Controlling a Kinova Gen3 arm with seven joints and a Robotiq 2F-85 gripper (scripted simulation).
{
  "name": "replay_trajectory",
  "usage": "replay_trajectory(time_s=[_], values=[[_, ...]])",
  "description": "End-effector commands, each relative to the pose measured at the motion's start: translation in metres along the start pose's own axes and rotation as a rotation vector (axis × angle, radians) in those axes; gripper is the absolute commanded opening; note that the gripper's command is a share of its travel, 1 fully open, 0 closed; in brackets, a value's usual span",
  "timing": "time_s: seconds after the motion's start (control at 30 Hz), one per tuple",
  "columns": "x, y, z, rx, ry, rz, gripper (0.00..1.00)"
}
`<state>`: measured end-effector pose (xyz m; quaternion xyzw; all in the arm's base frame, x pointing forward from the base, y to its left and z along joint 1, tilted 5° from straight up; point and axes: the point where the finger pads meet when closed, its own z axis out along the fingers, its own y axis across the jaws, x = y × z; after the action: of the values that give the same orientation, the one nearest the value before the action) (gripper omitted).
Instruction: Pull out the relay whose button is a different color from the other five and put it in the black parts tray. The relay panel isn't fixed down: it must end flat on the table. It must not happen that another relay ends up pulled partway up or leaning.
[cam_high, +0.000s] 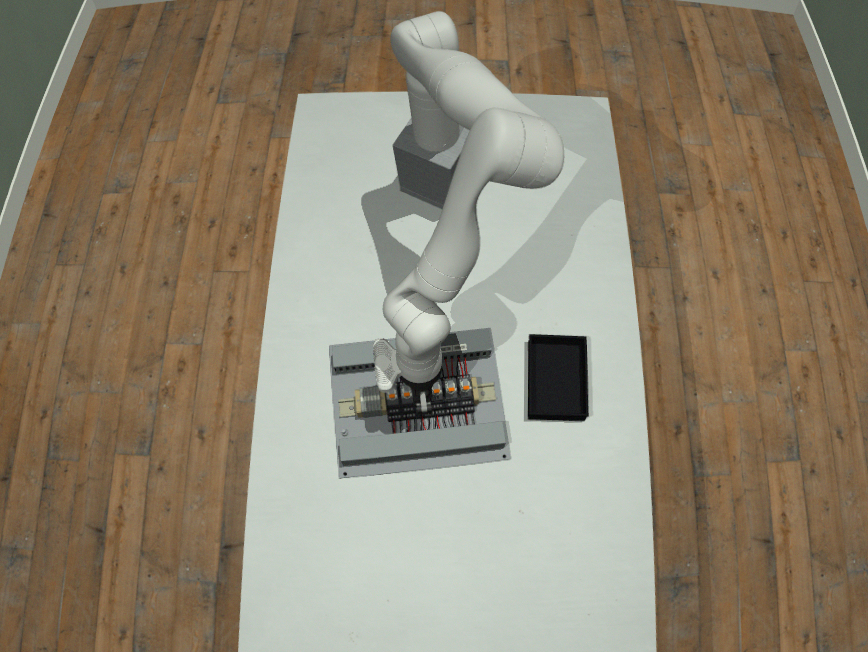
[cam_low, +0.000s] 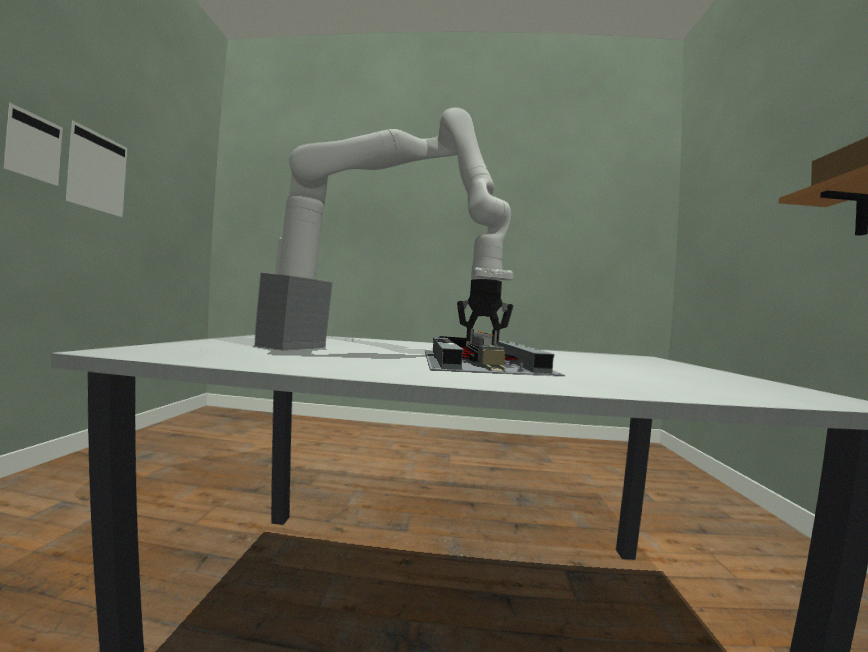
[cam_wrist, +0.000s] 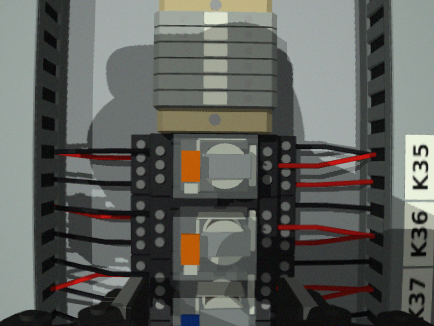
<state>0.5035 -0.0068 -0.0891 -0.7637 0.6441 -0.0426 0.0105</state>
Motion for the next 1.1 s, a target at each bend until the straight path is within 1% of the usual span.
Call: replay_trajectory(time_s=[0.0,0.4,0.43,1.07], values=[[0.0001,-0.0008,-0.0008,0.002,0.000,0.000,0.61],[0.0001,-0.0008,-0.0008,0.002,0.000,0.000,0.61],[0.0001,-0.0008,-0.0008,0.002,0.000,0.000,0.00],[0.0001,-0.0008,-0.0008,0.002,0.000,0.000,0.00]])
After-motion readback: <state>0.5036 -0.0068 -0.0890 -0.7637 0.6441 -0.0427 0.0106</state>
